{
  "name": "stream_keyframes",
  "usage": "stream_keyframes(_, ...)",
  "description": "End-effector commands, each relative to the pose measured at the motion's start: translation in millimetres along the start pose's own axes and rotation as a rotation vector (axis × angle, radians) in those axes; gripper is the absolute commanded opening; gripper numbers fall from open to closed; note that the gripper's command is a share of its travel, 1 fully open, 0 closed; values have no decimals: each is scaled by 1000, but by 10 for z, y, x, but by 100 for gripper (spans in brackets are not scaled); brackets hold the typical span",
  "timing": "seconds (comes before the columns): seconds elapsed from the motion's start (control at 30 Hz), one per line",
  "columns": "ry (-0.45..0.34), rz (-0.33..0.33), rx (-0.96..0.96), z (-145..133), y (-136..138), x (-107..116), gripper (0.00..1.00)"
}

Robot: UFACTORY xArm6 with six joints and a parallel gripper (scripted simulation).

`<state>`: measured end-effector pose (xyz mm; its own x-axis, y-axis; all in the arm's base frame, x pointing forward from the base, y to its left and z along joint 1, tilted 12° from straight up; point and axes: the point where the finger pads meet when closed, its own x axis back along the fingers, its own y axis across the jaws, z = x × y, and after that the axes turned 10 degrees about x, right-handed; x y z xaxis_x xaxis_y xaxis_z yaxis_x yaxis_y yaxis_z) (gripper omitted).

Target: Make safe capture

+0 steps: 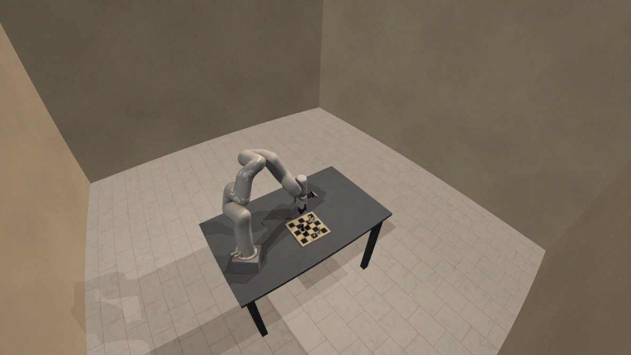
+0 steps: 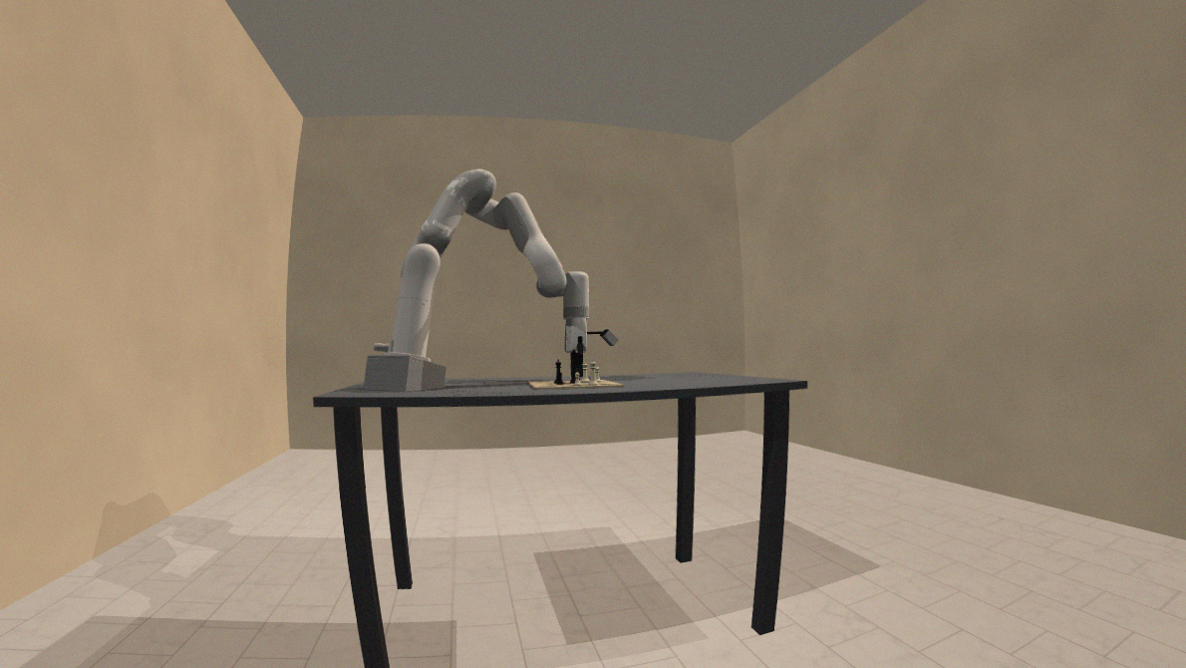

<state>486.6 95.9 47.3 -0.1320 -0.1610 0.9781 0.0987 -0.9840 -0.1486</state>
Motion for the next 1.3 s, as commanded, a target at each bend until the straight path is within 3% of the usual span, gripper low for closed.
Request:
stream_keyframes(0.0, 4, 0, 0, 16, -2, 14, 0)
stream_keyframes(1.27, 4, 0, 0, 16, -2, -20, 0)
